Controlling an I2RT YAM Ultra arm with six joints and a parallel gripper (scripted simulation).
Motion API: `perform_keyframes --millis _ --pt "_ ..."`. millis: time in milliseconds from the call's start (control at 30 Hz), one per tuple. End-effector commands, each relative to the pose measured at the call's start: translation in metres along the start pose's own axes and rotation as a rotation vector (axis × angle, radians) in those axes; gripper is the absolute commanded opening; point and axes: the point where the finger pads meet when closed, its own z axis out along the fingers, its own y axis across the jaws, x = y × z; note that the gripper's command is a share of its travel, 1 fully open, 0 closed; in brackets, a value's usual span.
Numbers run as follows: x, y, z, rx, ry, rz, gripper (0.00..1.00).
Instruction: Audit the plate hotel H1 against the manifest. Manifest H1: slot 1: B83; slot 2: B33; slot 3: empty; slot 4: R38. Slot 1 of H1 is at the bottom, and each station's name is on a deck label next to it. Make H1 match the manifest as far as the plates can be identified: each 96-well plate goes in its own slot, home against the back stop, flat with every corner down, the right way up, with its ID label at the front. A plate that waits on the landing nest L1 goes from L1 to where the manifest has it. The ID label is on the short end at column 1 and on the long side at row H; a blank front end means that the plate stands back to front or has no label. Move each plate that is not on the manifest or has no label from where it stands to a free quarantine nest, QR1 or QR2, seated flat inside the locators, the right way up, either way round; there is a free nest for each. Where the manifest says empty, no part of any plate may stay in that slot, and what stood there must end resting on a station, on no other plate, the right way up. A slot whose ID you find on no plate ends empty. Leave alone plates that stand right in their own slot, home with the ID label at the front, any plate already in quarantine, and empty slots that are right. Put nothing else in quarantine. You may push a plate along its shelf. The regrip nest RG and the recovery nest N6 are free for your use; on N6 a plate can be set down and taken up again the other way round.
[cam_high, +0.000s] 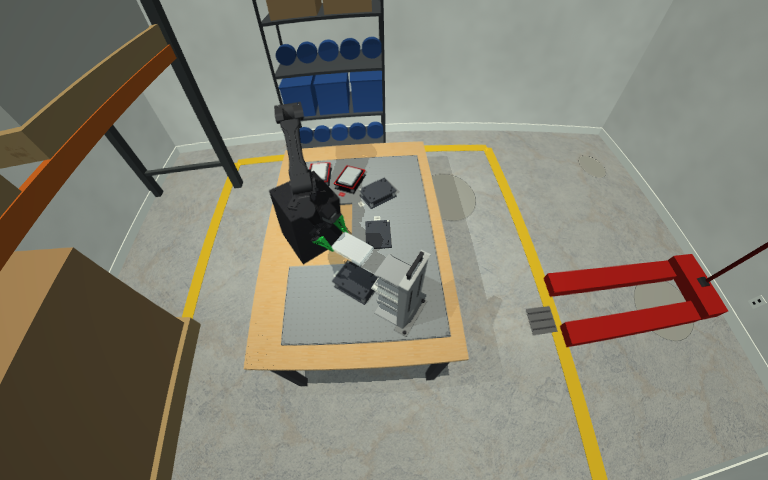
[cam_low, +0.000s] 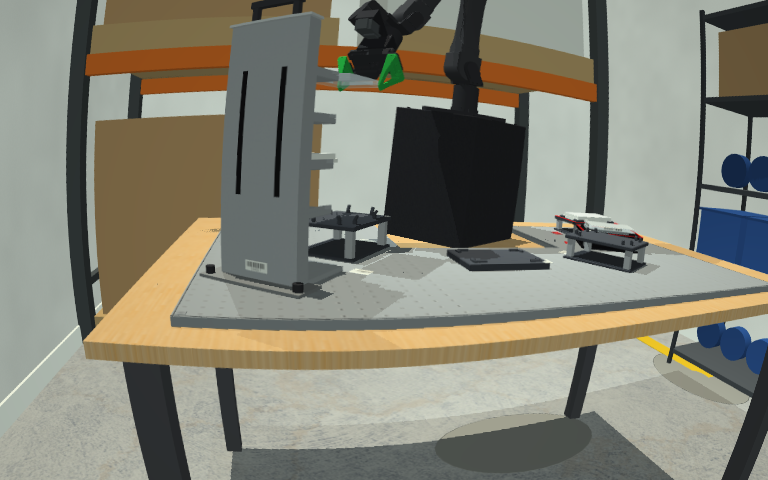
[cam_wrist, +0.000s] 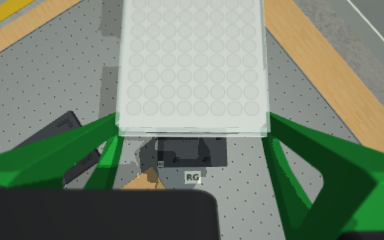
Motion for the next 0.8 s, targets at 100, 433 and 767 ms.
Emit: perform_keyframes --millis 100,433,767 --pt "-0.001 -0.002 0.004 -0.009 -0.024 -0.012 0.86" --pt "0.014 0.006 0.015 -0.026 -0.011 -0.007 0.86" --pt "0.023 0.008 0.022 -0.028 -0.006 -0.003 0.86"
